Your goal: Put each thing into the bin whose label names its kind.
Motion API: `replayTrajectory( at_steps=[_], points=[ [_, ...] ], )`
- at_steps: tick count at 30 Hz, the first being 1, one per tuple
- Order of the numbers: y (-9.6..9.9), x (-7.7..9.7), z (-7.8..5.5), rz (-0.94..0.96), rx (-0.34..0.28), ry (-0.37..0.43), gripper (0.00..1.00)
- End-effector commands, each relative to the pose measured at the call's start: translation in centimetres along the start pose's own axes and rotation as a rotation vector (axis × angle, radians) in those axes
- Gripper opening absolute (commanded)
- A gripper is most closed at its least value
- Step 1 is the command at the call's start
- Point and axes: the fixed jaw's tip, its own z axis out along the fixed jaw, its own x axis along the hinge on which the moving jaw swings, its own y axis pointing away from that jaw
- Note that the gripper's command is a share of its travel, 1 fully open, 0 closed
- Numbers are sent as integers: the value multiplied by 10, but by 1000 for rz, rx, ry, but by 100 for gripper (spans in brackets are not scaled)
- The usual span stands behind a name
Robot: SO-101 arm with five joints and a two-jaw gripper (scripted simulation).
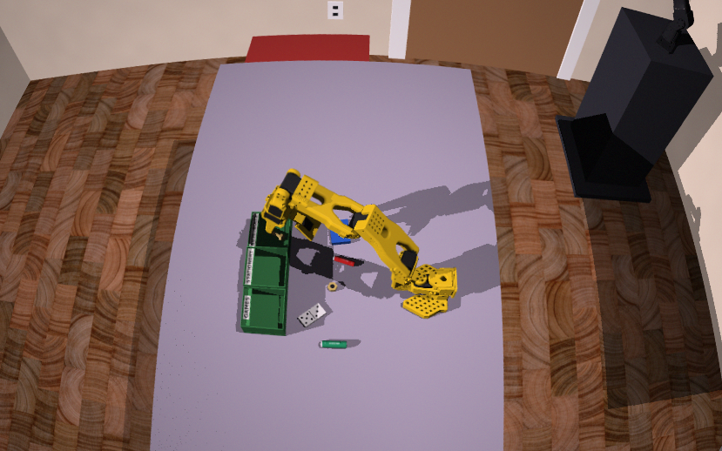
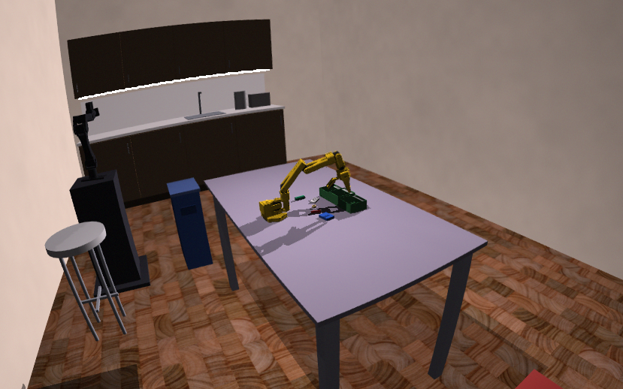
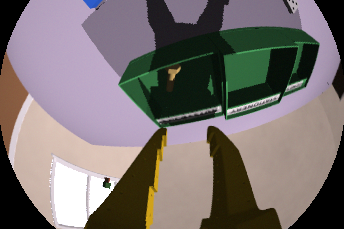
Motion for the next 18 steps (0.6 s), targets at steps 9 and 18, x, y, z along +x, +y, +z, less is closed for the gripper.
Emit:
replayTrajectory(
  at_steps=[9,18],
  points=[
    [-3,2,-15,132,8,42,17],
    [-8,-4,-16,260,14,27,17]
  ],
)
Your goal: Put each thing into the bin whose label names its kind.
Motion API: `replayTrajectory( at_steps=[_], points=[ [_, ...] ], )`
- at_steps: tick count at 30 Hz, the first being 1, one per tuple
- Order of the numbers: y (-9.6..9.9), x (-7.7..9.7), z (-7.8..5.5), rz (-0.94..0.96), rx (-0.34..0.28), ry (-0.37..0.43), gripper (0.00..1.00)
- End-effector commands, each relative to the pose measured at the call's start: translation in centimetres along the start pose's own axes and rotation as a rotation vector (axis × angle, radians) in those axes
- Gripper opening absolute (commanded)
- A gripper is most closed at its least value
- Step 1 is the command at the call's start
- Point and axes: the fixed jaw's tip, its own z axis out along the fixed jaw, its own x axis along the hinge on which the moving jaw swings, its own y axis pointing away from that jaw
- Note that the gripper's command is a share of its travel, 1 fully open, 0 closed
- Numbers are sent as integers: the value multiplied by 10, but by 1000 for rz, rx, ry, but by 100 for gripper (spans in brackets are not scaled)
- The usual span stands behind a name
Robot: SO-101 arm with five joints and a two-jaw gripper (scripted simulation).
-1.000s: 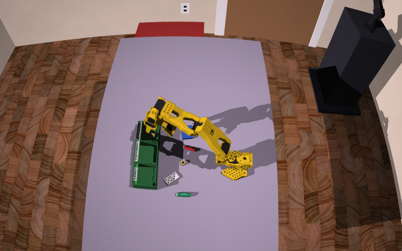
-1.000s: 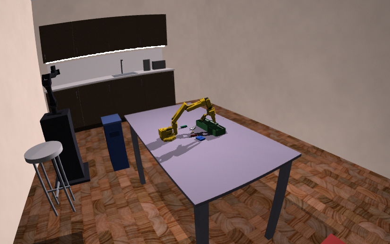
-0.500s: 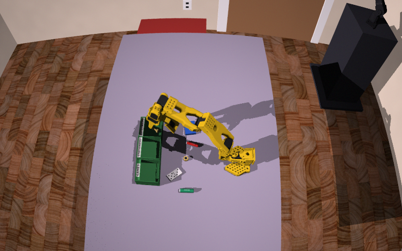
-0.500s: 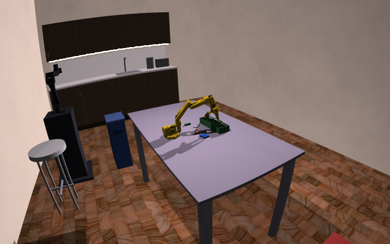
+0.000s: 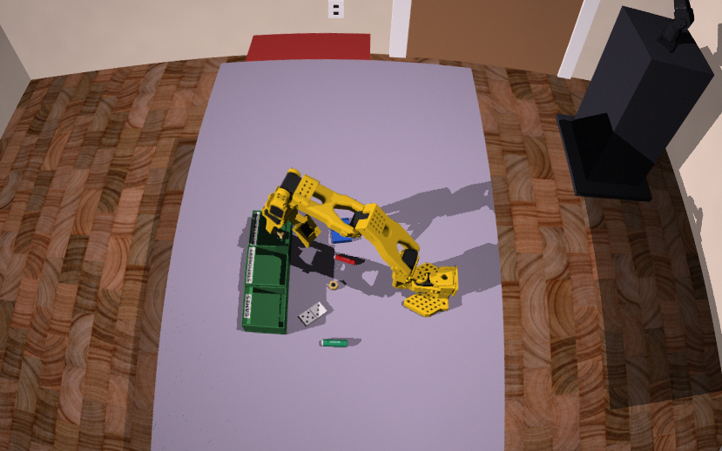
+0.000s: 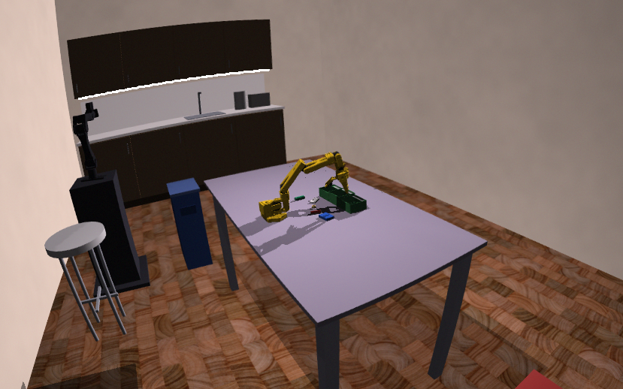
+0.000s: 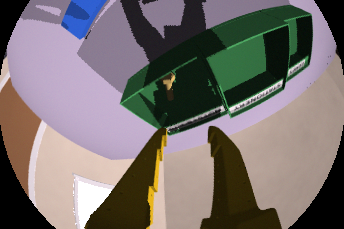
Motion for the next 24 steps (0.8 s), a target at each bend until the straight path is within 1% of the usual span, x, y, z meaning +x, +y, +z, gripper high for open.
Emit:
replayTrajectory(
  at_steps=[1,11,13,24],
  points=[
    [-7,2,-17,65,26,61,17],
    [-13,-12,-20,324,31,30,18],
    [-13,-12,-20,324,31,30,18],
    [-22,-33,-23,683,22,-13,19]
  ],
)
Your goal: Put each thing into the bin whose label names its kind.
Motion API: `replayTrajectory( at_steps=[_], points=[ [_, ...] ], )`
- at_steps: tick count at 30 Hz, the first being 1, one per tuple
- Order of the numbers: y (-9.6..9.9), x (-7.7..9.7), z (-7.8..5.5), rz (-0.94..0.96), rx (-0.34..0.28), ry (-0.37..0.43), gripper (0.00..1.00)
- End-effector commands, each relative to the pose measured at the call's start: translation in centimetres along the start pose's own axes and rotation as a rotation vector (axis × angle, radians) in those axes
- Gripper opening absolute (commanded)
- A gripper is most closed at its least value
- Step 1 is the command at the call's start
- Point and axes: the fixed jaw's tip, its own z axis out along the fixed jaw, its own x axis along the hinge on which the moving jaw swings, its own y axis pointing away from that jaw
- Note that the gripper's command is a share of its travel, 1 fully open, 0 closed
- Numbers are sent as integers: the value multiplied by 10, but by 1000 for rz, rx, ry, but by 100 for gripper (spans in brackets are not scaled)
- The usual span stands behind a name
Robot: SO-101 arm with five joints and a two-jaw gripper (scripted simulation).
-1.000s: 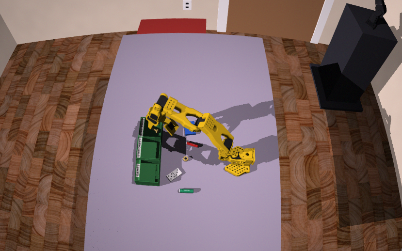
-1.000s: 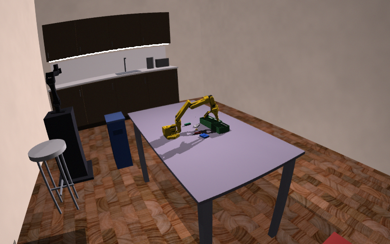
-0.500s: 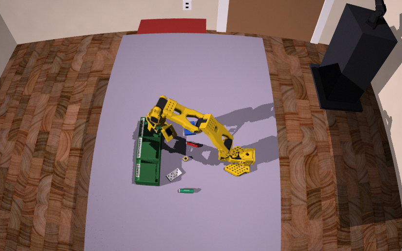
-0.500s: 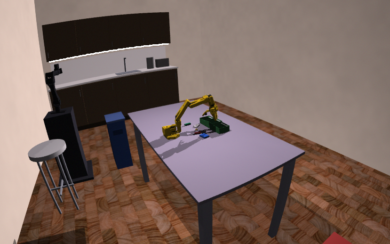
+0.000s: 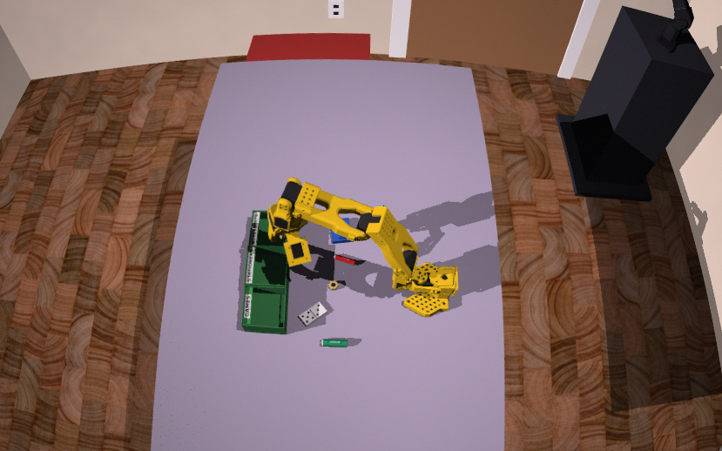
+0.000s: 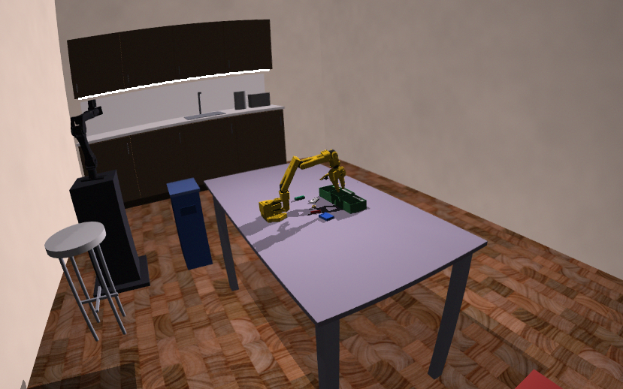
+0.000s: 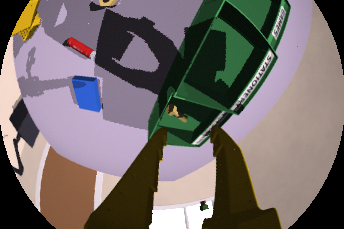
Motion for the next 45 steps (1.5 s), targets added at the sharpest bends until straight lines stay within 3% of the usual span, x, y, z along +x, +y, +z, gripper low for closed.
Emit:
replayTrajectory(
  at_steps=[1,6,21,45],
  points=[
    [-5,-6,-16,130,82,46,19],
    [-3,-13,-16,238,76,33,19],
    [9,-47,-15,792,30,-14,20],
    [29,-83,-10,1431,-47,-21,22]
  ],
)
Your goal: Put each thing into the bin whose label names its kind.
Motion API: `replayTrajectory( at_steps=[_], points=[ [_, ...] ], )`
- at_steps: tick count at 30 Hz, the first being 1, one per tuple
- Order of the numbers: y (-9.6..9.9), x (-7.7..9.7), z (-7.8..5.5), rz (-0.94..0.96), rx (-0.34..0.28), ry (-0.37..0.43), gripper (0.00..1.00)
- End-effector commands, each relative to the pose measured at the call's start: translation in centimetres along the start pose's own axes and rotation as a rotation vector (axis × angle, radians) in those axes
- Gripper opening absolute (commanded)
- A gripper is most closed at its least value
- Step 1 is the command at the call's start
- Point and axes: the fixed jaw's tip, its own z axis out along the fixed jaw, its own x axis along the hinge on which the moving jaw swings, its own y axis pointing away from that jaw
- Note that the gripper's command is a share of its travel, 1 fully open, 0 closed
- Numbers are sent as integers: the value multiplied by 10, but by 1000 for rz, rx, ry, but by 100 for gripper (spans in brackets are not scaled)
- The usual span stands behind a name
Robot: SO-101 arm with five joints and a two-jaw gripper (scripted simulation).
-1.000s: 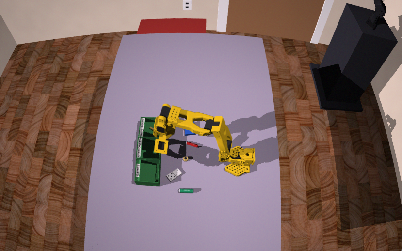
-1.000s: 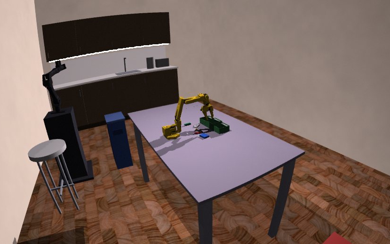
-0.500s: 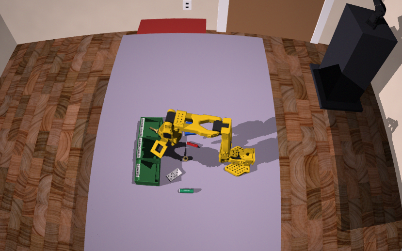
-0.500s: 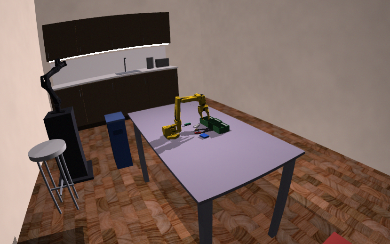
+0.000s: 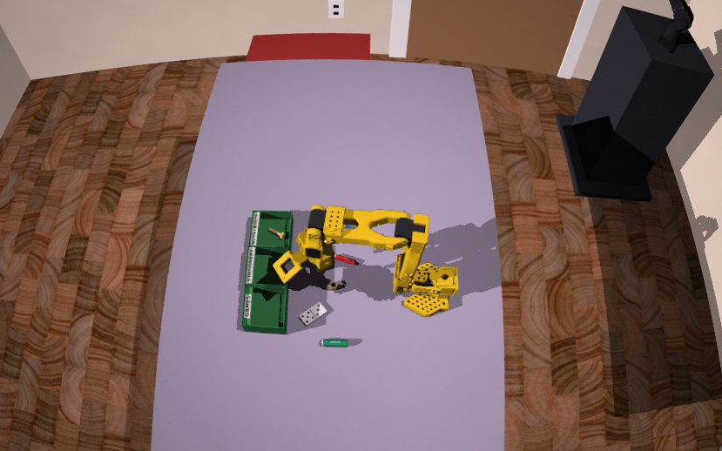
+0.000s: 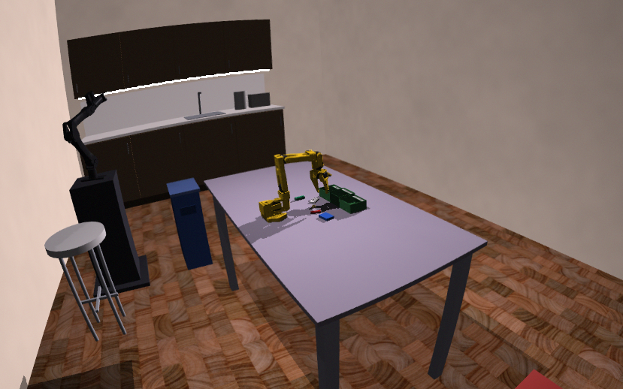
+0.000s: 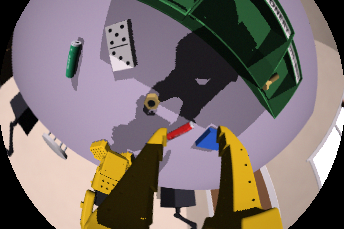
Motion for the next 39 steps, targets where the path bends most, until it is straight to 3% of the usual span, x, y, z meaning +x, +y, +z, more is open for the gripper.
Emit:
replayTrajectory(
  at_steps=[1,21,39],
  points=[
    [4,-3,-7,95,35,-53,22],
    [21,5,0,415,9,-30,22],
    [25,8,2,492,4,-23,23]
  ],
)
